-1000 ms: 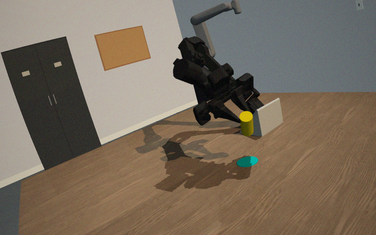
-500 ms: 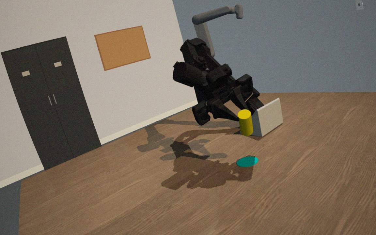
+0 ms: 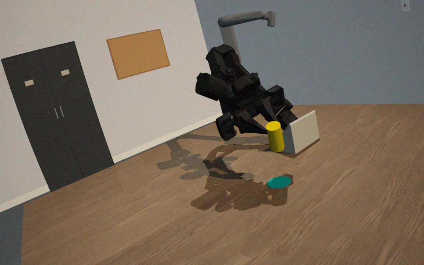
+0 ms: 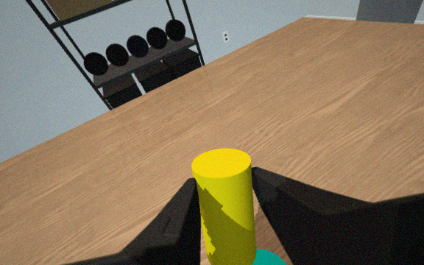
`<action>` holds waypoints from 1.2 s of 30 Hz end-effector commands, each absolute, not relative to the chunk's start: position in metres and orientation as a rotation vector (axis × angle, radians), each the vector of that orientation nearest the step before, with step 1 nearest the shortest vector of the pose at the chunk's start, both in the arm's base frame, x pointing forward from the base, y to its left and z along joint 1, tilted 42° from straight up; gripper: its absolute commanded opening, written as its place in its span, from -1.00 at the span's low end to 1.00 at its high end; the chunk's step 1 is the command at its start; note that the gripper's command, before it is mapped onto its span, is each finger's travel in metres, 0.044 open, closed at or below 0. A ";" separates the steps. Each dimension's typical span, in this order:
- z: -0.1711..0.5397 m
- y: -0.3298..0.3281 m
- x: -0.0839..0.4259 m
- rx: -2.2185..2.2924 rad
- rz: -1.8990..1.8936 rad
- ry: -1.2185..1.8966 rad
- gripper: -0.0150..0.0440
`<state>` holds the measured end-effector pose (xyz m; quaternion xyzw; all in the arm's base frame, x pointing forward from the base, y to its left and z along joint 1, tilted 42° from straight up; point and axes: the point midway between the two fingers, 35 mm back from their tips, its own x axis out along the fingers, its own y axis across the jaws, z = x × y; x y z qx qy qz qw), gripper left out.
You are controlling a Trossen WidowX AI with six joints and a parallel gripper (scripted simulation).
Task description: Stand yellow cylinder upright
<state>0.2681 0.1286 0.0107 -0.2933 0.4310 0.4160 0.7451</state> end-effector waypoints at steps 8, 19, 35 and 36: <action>0.016 0.127 0.265 -0.638 0.934 0.849 -0.14; 0.020 0.126 0.262 -0.640 0.948 0.756 -0.14; 0.028 0.123 0.257 -0.651 0.961 0.619 -0.14; 0.029 0.122 0.257 -0.652 0.962 0.611 -0.14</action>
